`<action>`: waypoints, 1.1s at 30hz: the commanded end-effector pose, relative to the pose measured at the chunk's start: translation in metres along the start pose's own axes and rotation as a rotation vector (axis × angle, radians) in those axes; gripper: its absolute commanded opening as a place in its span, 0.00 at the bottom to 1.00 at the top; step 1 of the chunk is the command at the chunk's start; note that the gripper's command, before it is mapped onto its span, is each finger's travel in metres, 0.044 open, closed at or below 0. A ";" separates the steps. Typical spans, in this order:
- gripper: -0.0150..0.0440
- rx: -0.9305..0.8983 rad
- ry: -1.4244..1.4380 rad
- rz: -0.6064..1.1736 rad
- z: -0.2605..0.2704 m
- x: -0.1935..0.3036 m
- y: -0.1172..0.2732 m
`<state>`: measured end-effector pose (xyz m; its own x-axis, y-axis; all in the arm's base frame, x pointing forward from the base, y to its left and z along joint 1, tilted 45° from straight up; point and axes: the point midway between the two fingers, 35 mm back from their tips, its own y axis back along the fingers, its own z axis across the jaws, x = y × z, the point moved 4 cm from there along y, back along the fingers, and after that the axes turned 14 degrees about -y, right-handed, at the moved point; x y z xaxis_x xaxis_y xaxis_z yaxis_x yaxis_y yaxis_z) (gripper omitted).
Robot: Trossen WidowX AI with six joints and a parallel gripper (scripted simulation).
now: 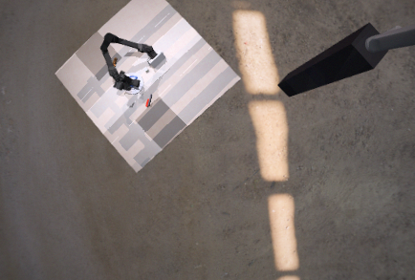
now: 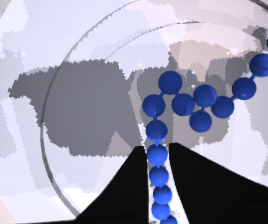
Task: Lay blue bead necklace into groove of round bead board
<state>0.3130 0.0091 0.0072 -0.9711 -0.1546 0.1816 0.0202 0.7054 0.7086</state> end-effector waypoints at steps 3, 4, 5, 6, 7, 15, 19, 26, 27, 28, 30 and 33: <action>0.25 0.000 -0.001 0.000 0.000 0.000 0.000; 0.25 0.000 -0.001 0.000 0.000 0.000 0.000; 0.25 0.000 -0.001 0.000 0.000 0.000 0.000; 0.25 0.000 -0.001 0.000 0.000 0.000 0.000; 0.25 0.000 -0.001 0.000 0.000 0.000 0.000; 0.25 0.000 -0.001 0.000 0.000 0.000 0.000; 0.25 0.000 -0.001 0.000 0.000 0.000 0.000; 0.25 0.000 -0.001 0.000 0.000 0.000 0.001; 0.25 0.000 0.000 0.000 0.000 0.000 0.002; 0.25 0.000 0.001 0.000 0.000 0.000 0.005; 0.25 0.001 0.003 -0.001 0.000 0.000 0.011; 0.25 0.002 0.006 -0.001 0.000 0.000 0.021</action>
<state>0.3123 0.0155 0.0139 -0.9684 -0.1566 0.1942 0.0262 0.7102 0.7035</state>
